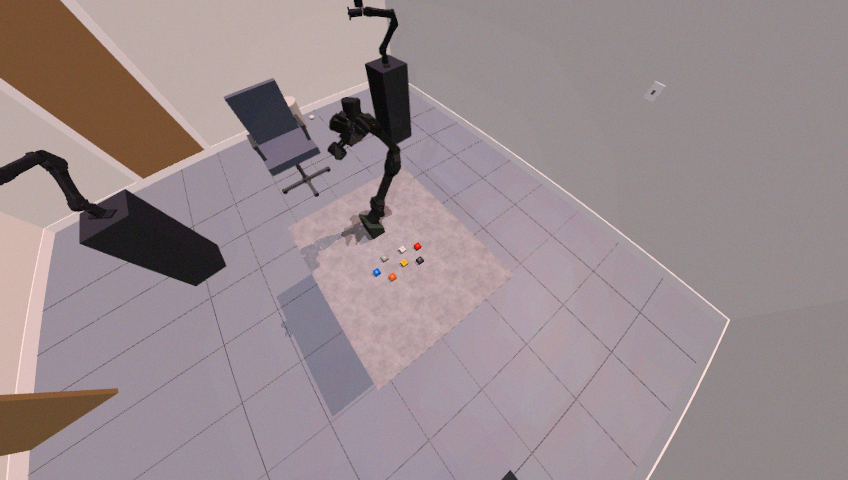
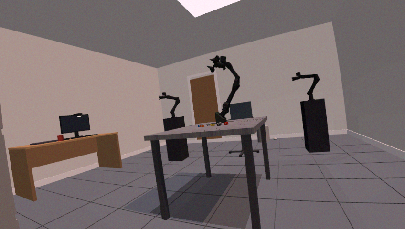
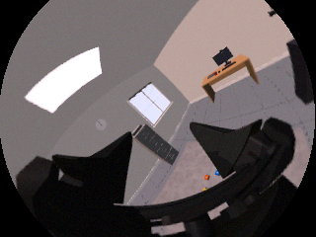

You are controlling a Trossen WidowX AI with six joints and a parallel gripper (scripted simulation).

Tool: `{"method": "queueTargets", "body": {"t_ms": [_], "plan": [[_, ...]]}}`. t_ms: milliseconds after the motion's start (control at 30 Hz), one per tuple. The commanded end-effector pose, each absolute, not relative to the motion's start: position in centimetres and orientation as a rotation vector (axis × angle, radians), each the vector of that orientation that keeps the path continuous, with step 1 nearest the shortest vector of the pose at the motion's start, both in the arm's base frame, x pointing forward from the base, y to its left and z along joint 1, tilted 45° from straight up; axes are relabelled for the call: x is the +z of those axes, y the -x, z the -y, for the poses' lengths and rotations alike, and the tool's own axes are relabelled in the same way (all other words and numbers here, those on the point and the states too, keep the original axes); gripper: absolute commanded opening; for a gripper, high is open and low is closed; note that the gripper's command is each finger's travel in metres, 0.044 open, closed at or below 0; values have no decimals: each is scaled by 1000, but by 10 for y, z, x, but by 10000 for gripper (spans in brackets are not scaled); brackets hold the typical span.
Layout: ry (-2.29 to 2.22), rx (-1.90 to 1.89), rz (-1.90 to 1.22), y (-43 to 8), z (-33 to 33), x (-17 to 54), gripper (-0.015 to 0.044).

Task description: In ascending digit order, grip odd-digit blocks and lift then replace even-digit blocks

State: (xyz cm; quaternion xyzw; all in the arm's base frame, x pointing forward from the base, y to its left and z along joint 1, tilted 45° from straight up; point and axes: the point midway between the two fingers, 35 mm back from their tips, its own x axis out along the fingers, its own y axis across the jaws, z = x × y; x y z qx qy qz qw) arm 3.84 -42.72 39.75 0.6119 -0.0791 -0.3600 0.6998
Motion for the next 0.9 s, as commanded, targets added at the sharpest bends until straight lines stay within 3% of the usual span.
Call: {"method": "queueTargets", "body": {"t_ms": [0,433,867], "plan": [[-1332,-766,-28,-78,440,338,400],[-1177,-526,-593,-182,412,181,400],[-900,-18,-1137,-251,298,39,400]]}}
